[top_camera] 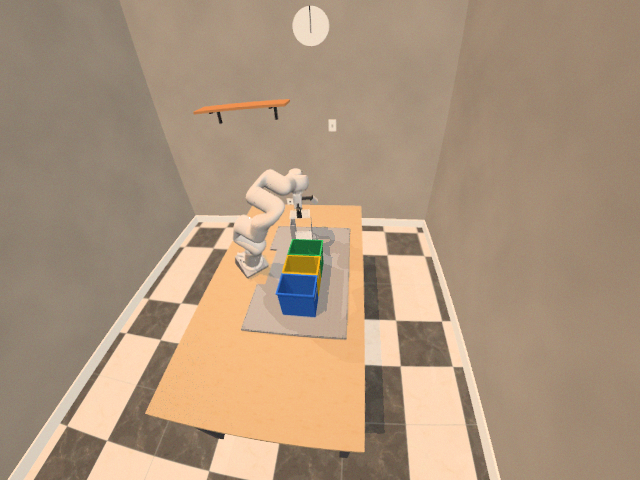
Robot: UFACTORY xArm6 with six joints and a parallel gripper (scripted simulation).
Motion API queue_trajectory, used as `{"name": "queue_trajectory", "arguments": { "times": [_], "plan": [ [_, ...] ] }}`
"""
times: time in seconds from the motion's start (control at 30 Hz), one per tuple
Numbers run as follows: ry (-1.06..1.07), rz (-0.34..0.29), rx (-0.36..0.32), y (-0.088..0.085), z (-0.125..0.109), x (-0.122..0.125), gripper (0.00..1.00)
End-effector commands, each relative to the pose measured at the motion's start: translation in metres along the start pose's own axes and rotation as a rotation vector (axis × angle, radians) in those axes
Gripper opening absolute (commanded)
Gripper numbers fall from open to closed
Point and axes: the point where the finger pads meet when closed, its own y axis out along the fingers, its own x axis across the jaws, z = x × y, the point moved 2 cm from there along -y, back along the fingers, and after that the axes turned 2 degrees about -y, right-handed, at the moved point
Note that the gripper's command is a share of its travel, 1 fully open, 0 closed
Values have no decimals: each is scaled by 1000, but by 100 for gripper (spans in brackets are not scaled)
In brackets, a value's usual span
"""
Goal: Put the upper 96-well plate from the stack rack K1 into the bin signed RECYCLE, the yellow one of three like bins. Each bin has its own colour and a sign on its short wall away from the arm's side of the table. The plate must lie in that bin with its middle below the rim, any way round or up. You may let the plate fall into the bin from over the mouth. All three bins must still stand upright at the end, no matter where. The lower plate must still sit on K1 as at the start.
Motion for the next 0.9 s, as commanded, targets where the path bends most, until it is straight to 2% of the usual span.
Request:
{"name": "queue_trajectory", "arguments": {
  "times": [0.0, 0.73, 0.87],
  "plan": [
    [1, 4, 2, -7, 1, -1, 0],
    [1, 4, 2, -41, 1, -1, 0],
    [1, 4, 2, -41, 1, -1, 0]
  ]
}}
